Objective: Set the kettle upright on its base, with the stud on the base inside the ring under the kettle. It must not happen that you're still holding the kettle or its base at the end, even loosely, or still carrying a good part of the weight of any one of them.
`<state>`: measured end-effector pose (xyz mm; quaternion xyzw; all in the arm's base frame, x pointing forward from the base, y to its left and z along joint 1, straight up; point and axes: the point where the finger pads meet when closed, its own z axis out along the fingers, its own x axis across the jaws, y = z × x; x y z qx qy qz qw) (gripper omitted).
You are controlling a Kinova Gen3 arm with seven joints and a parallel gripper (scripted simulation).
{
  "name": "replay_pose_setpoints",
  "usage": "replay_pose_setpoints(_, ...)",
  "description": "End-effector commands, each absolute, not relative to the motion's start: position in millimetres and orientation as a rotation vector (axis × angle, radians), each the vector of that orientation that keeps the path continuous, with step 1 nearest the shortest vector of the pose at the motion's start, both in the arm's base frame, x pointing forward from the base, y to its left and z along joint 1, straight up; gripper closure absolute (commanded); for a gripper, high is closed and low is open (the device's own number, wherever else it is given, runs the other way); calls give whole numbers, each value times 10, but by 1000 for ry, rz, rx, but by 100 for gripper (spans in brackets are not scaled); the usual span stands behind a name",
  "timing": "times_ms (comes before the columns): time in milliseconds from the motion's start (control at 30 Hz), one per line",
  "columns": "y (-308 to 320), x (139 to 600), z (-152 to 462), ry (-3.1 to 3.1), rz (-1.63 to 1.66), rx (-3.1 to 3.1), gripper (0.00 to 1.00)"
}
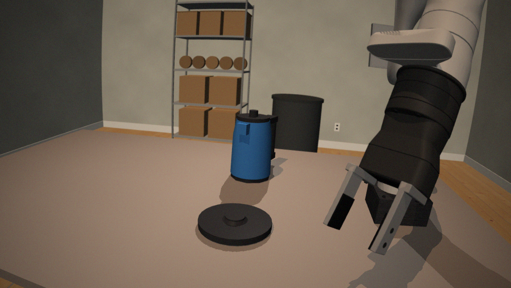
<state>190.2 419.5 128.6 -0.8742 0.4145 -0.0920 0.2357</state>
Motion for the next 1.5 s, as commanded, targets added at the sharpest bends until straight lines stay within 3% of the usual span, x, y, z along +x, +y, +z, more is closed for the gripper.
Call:
replay_pose_setpoints(0,4222,2022,1339,1133,-252,-2382,0)
replay_pose_setpoints(1467,4253,3135,1935,746,-310,-2415,0)
